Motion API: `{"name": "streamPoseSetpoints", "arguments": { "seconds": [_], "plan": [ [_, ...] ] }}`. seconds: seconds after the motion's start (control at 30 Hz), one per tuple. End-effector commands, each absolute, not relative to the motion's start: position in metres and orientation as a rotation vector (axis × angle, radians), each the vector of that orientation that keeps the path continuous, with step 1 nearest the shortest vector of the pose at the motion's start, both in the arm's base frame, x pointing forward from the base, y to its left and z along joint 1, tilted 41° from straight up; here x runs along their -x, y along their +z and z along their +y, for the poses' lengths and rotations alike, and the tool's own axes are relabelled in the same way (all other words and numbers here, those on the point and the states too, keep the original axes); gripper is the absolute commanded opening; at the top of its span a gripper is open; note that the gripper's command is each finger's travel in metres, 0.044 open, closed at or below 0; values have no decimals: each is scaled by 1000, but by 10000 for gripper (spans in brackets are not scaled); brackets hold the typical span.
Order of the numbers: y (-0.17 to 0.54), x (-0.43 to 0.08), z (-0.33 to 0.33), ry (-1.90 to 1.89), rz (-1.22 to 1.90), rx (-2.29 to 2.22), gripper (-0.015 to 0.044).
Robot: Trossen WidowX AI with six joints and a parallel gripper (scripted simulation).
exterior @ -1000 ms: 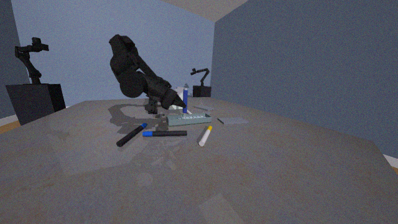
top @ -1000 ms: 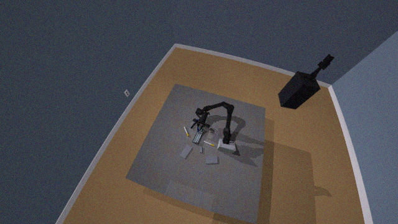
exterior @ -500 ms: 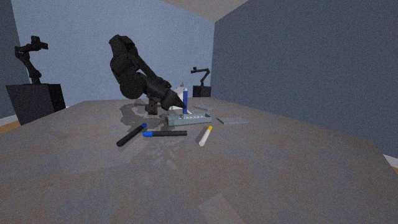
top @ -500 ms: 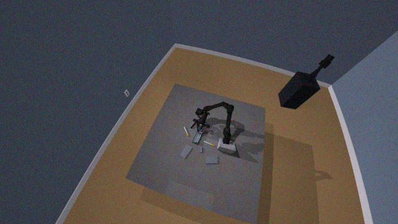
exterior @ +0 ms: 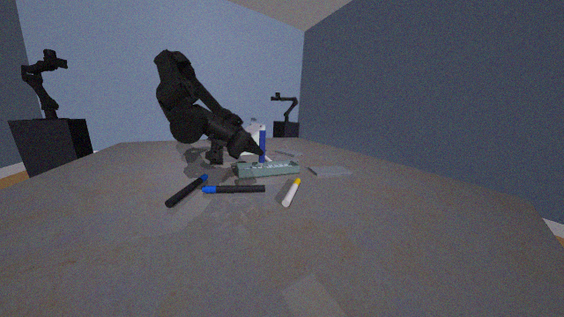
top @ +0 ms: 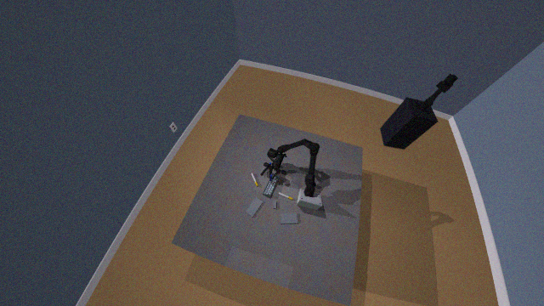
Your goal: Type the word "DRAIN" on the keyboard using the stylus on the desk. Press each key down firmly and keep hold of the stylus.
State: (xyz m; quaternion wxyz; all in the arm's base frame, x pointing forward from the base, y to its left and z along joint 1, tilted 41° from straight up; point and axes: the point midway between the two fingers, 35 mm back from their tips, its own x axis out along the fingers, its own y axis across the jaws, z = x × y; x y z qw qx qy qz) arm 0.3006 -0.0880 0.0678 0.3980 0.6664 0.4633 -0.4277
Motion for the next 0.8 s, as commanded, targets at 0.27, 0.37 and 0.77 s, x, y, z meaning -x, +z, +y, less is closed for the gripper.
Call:
{"name": "streamPoseSetpoints", "arguments": {
  "seconds": [0.27, 0.37, 0.77],
  "plan": [
    [66, -300, -87, -1087, 1183, -1687, 81],
    [71, -301, -82, -1087, 1183, -1687, 81],
    [93, -303, -63, -1086, 1184, -1689, 81]
  ]
}}
